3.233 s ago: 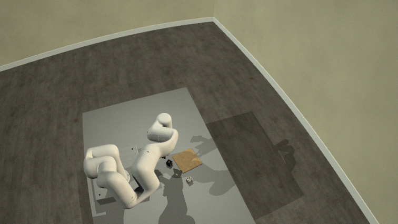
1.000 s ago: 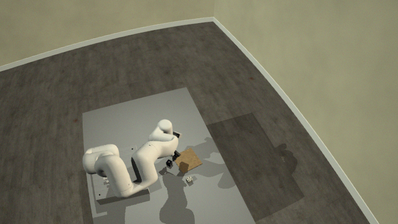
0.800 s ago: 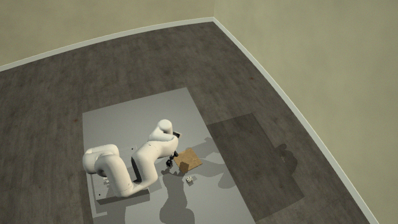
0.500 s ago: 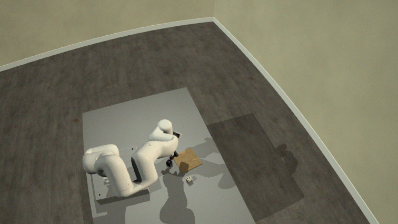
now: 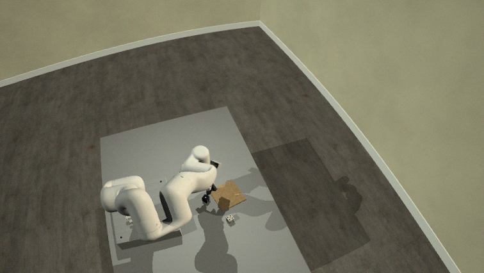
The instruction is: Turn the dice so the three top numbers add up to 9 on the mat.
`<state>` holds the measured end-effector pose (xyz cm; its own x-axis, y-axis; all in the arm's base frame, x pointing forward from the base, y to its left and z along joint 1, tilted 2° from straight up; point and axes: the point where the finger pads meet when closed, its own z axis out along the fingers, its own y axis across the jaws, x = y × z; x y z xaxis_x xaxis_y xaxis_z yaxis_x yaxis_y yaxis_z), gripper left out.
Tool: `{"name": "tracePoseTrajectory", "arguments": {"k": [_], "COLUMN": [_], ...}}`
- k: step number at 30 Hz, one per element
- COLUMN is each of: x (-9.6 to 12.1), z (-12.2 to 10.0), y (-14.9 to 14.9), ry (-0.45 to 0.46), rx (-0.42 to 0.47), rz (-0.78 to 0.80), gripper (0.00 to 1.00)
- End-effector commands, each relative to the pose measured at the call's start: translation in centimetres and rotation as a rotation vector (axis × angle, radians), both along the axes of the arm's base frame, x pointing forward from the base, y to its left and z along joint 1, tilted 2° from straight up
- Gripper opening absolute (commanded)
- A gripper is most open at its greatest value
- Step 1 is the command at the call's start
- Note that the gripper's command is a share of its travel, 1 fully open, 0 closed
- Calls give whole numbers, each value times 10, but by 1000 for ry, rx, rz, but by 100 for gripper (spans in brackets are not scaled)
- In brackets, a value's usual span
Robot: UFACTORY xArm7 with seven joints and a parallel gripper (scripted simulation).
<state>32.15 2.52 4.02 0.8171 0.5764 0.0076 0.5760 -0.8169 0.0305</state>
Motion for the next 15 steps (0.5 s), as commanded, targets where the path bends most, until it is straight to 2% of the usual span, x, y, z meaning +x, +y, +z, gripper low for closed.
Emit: {"name": "tracePoseTrajectory", "arguments": {"k": [1,15], "x": [1,1], "z": [1,-1], "y": [0,0], "ry": [-3,-3], "rx": [0,0], "rz": [0,0], "gripper": [47,47]}}
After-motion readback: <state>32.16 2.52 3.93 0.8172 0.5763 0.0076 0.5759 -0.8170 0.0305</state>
